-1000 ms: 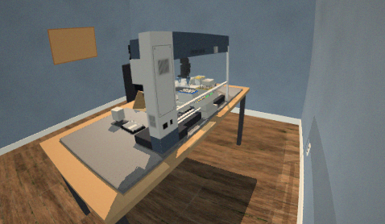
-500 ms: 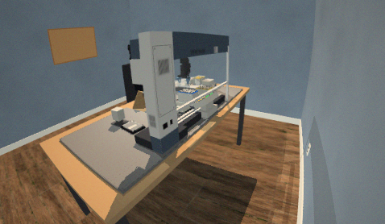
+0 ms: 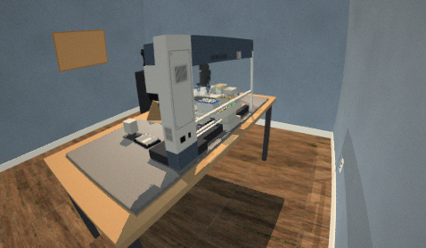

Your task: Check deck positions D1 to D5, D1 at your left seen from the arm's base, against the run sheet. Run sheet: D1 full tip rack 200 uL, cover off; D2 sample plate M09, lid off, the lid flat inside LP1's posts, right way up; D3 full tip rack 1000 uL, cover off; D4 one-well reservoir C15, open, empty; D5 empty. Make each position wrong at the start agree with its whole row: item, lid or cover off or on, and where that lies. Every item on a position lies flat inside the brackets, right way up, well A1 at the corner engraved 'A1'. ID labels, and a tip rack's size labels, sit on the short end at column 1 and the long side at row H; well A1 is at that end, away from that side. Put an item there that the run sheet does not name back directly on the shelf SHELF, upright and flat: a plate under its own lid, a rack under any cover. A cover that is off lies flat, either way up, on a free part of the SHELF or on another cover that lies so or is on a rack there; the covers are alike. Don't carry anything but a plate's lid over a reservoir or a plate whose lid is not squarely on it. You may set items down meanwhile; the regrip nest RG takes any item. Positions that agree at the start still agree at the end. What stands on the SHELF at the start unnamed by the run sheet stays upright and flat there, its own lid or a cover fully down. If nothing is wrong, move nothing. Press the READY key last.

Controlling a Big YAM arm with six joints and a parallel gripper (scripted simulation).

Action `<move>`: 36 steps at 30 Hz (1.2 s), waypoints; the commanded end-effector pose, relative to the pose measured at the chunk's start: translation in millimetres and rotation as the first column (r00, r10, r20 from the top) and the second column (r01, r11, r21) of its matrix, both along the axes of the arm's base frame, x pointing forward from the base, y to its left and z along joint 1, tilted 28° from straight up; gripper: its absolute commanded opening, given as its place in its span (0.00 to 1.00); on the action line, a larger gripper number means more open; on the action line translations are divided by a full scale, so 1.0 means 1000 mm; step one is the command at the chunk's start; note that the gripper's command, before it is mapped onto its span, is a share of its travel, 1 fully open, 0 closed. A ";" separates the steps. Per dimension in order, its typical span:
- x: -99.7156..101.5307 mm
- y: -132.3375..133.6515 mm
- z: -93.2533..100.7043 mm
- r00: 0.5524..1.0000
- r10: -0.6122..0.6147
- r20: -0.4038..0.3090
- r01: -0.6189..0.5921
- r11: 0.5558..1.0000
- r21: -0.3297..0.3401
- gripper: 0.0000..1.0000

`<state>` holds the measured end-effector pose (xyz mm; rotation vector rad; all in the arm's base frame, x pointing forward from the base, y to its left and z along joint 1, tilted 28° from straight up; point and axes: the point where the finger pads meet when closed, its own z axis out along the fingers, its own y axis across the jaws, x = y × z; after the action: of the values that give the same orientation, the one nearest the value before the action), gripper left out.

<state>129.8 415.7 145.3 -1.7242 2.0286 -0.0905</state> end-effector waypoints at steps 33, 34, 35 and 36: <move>-0.020 0.006 0.069 1.000 0.007 0.008 -0.008 0.997 0.081 1.00; -0.020 0.006 0.070 1.000 0.007 0.008 -0.008 0.997 0.081 1.00; -0.021 0.005 0.072 1.000 0.007 0.008 -0.008 0.997 0.082 1.00; -0.022 0.005 0.073 1.000 0.007 0.008 -0.008 0.997 0.082 1.00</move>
<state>115.4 405.9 175.4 -1.7282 2.0278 -0.0877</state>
